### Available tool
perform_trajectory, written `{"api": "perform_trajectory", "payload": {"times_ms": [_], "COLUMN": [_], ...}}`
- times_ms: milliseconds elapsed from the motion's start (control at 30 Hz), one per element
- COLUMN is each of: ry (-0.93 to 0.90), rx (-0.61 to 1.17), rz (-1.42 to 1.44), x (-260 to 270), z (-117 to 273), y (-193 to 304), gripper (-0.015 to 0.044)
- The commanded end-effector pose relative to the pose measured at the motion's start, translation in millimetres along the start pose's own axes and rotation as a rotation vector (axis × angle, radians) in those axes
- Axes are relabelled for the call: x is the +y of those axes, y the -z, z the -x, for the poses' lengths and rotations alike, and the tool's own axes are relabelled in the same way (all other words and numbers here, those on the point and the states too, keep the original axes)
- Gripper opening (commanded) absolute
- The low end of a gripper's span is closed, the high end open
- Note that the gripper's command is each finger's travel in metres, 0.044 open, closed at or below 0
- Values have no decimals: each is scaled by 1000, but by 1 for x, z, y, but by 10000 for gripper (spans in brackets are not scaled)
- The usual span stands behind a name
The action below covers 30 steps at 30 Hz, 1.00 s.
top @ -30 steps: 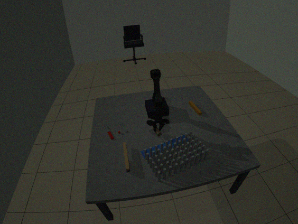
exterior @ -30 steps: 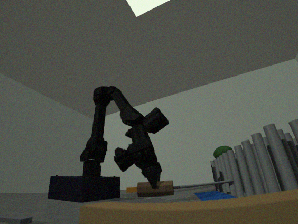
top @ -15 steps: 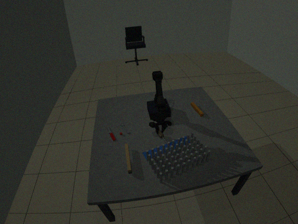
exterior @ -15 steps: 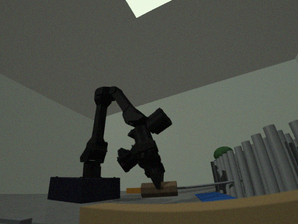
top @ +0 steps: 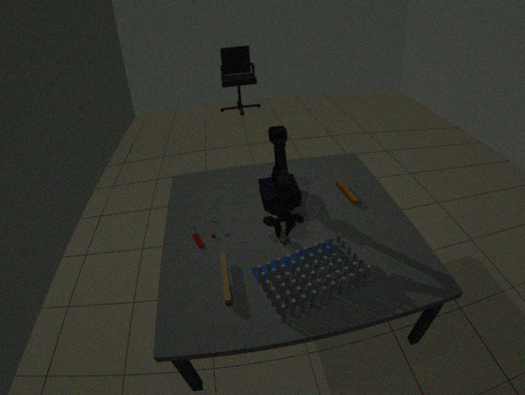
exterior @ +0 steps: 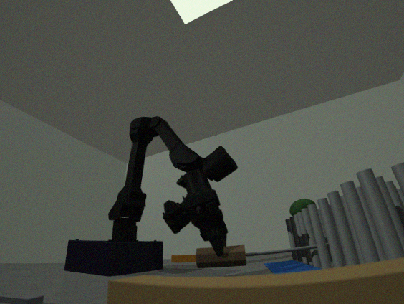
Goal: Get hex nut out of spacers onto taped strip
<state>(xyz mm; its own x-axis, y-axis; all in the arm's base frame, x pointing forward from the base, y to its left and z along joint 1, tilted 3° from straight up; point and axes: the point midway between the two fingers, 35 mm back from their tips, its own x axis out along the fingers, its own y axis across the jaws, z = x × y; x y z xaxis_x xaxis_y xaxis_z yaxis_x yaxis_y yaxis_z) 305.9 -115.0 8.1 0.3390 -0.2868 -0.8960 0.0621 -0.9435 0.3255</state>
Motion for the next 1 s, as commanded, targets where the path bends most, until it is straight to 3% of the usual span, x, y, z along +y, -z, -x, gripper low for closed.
{"api": "perform_trajectory", "payload": {"times_ms": [0,967], "ry": [-7,-7], "rx": [7,9], "rz": [-9,-10], "x": [2,3], "z": [0,-4], "y": [6,23], "gripper": [0,0]}}
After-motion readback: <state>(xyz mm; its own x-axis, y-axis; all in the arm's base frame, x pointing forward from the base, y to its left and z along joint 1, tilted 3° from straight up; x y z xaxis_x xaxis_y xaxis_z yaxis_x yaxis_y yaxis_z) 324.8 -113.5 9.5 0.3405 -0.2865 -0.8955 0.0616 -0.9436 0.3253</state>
